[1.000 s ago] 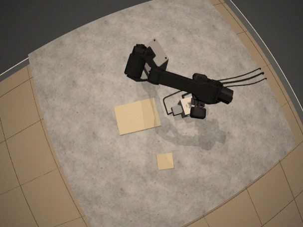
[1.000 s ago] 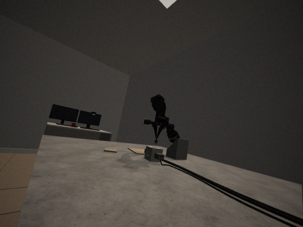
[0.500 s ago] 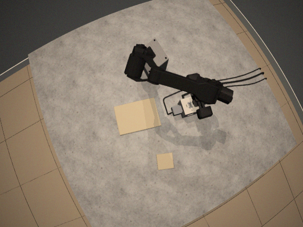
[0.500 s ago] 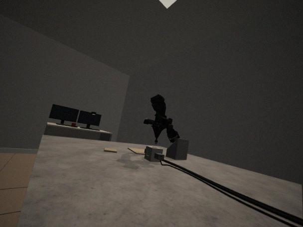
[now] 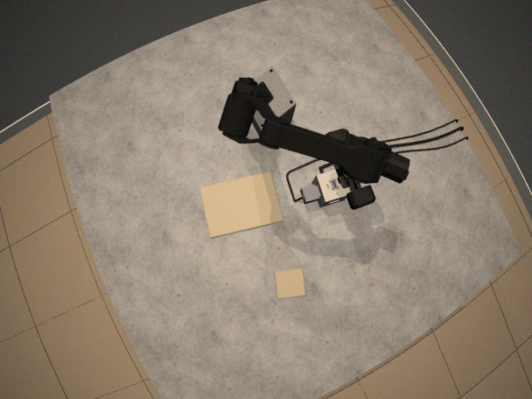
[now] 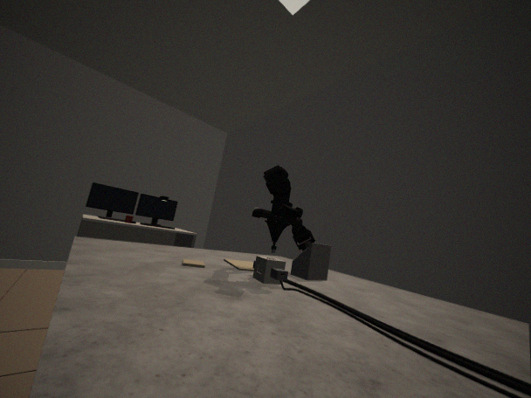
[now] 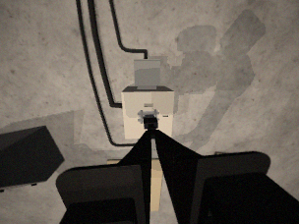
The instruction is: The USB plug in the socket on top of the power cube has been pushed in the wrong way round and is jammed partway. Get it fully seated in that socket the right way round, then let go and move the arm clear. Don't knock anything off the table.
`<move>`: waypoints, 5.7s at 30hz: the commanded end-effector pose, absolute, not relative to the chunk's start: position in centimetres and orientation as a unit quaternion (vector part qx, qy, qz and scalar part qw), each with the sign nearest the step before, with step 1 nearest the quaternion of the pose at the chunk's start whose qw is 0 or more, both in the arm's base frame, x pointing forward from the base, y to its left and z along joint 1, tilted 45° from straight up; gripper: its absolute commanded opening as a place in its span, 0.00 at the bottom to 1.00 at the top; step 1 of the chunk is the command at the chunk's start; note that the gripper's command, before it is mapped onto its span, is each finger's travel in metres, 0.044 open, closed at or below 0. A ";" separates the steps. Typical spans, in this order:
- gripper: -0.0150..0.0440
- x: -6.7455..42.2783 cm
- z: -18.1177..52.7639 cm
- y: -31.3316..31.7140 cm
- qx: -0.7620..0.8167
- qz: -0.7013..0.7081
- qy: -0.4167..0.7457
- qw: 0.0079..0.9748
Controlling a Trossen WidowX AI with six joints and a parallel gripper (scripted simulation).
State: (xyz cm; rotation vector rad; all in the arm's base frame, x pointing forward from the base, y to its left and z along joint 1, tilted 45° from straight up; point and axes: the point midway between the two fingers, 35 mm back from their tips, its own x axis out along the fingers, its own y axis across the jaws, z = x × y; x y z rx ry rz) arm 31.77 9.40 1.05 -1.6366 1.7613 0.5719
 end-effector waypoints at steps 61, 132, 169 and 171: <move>0.25 31.7 0.8 8.6 -0.624 0.205 0.679 0.329; 0.25 31.6 0.3 7.8 -0.623 0.193 0.683 0.328; 0.25 31.6 0.0 7.5 -0.623 0.193 0.683 0.328; 0.25 31.6 0.0 7.5 -0.623 0.193 0.683 0.328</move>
